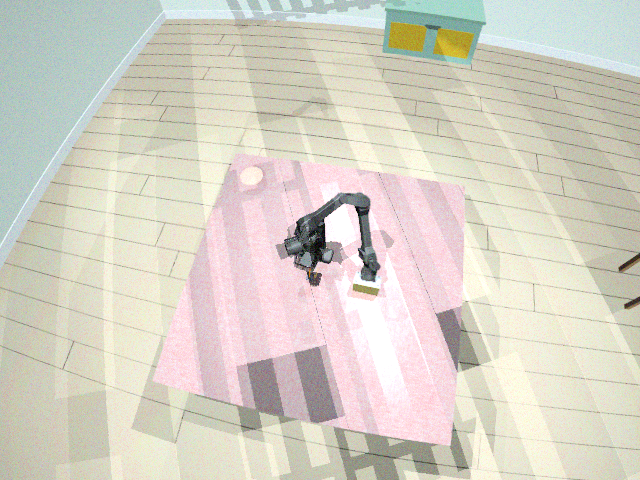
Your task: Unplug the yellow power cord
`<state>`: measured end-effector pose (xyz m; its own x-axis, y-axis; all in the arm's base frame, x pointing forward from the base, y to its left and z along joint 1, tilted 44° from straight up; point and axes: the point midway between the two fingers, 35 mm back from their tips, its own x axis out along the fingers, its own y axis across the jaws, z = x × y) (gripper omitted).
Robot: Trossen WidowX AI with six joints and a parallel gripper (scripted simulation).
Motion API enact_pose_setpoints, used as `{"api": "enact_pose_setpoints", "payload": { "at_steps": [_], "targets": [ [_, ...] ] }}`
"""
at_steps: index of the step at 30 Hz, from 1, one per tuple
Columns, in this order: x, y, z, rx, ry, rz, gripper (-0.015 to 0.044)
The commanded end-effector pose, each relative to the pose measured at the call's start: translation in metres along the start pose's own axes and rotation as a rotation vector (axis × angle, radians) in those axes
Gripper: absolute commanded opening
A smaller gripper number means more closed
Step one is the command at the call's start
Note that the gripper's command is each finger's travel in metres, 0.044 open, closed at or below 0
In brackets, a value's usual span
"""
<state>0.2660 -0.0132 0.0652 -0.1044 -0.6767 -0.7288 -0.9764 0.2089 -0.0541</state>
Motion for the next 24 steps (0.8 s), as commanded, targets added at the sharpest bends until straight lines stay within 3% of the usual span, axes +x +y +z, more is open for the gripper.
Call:
{"api": "enact_pose_setpoints", "payload": {
  "at_steps": [1, 5, 13, 24],
  "targets": [
    [0.003, 0.001, 0.000, -0.004, 0.004, -0.002, 0.0160],
    [0.001, 0.000, 0.000, 0.000, 0.000, 0.001, 0.0055],
    [0.001, 0.000, 0.000, 0.000, 0.000, 0.001, 0.0002],
    [0.000, -0.001, 0.013, -0.001, -0.001, 0.000, 0.0000]
  ]
}}
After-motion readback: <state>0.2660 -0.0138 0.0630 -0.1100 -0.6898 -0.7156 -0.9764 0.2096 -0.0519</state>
